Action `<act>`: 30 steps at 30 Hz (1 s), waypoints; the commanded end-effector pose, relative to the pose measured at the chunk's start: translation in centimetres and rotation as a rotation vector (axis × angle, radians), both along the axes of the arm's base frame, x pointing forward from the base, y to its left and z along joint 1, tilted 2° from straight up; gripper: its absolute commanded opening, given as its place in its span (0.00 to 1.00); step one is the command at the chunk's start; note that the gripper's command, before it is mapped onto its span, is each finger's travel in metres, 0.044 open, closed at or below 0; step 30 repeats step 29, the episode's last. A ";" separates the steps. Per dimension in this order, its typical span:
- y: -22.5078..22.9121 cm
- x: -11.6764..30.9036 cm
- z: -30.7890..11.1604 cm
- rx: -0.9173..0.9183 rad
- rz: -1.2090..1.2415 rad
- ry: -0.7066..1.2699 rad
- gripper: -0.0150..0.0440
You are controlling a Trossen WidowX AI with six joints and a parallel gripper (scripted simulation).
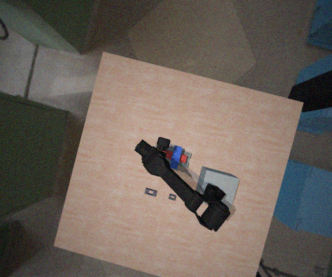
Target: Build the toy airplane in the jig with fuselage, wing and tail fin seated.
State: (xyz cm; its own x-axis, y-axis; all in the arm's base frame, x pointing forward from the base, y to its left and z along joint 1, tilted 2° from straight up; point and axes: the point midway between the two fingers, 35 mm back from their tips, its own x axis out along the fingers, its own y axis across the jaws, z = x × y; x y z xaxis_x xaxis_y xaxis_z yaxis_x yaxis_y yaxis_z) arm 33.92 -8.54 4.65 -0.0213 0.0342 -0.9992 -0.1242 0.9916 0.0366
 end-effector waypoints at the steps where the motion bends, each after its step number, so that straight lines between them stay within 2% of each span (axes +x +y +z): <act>1: -0.1 0.1 3.9 -0.011 0.007 -0.026 0.69; 30: 0.0 0.4 4.0 -0.011 0.007 -0.026 0.69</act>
